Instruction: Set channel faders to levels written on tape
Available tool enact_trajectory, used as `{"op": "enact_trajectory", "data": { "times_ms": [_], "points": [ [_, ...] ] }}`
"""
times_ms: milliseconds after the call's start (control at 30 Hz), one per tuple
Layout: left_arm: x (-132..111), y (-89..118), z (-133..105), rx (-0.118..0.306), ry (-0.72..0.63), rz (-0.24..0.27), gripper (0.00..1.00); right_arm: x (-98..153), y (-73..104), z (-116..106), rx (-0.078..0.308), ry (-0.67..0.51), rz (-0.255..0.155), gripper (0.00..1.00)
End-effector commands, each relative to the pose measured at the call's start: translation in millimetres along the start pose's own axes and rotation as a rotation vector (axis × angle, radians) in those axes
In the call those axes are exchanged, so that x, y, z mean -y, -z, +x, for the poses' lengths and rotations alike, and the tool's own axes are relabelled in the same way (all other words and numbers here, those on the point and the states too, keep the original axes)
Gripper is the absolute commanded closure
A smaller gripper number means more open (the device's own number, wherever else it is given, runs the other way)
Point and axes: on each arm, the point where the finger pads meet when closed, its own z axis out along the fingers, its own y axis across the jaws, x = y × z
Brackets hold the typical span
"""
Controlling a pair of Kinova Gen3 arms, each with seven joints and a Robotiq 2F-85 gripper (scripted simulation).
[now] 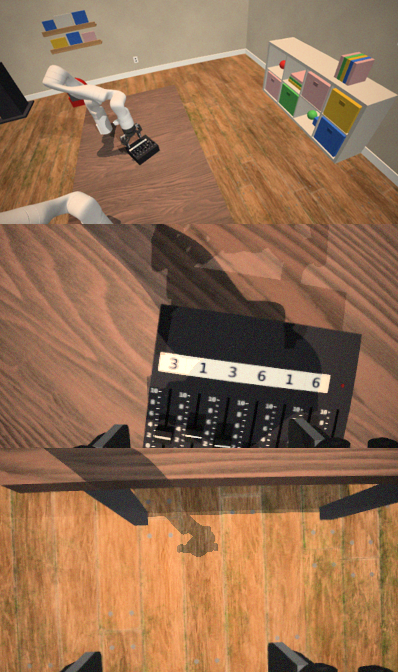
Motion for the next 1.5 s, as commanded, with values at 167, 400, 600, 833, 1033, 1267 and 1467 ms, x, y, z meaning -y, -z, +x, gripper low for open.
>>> {"op": "enact_trajectory", "data": {
  "times_ms": [167, 400, 600, 833, 1033, 1267, 1467],
  "points": [
    [7.7, -11.2, 3.9, 0.003, -0.163, 0.007, 0.002, -0.1, 0.7, -0.3, 0.002, 0.000, 0.000, 0.002],
    [8.5, -12.3, 4.2, 0.003, -0.180, 0.007, 0.002, -0.1, 0.7, -0.3, 0.002, 0.000, 0.000, 0.002],
    [8.5, -12.3, 4.2, 0.003, -0.180, 0.007, 0.903, -0.1, 0.7, -0.3, 0.002, 0.000, 0.000, 0.002],
    [8.5, -12.3, 4.2, 0.003, -0.180, 0.007, 0.903, -0.1, 0.7, -0.3, 0.002, 0.000, 0.000, 0.002],
    [8.5, -12.3, 4.2, 0.003, -0.180, 0.007, 0.903, -0.1, 0.7, -0.3, 0.002, 0.000, 0.000, 0.002],
    [8.5, -12.3, 4.2, 0.003, -0.180, 0.007, 0.903, -0.1, 0.7, -0.3, 0.002, 0.000, 0.000, 0.002],
    [8.5, -12.3, 4.2, 0.003, -0.180, 0.007, 0.903, -0.1, 0.7, -0.3, 0.002, 0.000, 0.000, 0.002]
  ]
}}
